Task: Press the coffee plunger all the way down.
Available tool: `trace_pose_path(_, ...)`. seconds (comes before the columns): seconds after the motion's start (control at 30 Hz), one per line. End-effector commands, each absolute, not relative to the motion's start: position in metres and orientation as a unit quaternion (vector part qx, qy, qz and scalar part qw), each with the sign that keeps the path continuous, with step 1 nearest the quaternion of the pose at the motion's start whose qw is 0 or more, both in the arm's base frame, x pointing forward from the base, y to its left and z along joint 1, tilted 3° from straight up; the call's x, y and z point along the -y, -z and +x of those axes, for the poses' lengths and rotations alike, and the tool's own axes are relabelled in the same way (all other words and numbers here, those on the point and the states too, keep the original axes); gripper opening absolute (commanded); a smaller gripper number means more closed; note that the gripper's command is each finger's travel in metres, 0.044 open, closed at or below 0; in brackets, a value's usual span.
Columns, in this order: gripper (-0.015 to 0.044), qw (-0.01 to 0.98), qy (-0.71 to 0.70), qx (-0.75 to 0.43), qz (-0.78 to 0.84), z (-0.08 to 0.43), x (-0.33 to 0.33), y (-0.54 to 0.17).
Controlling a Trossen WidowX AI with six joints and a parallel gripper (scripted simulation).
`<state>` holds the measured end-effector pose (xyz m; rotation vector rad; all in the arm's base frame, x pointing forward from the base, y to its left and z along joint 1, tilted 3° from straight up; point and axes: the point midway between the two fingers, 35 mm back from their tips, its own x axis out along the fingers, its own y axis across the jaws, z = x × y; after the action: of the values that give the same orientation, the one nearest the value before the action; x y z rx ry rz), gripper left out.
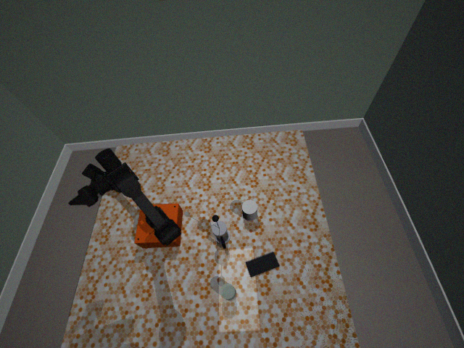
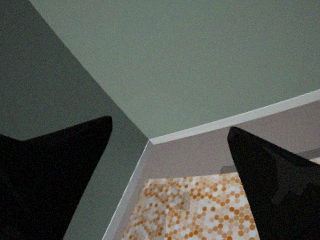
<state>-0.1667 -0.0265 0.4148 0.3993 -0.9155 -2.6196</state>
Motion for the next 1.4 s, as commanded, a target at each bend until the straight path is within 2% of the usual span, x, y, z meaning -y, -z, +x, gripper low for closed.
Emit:
trace_pose_path(0.0,0.0426,0.165,0.922,0.322,0.14,-0.167,0.025,-0.415)
trace_pose_path(0.13,0.044,0.096,0.933,0.324,0.126,-0.172,0.0,-0.409)
trace_pose_path(0.4,0.044,-0.173,0.936,0.297,0.074,-0.156,-0.099,-0.389)
trace_pose_path(0.6,0.044,-0.375,0.881,0.285,0.043,-0.106,-0.161,-0.372)
trace_pose_path(0.8,0.044,-0.56,0.783,0.271,0.018,-0.034,-0.197,-0.356)
trace_pose_path(1.07,0.044,-0.764,0.595,0.252,-0.003,0.076,-0.195,-0.335)
trace_pose_path(1.37,0.044,-0.918,0.321,0.234,-0.013,0.181,-0.123,-0.312)
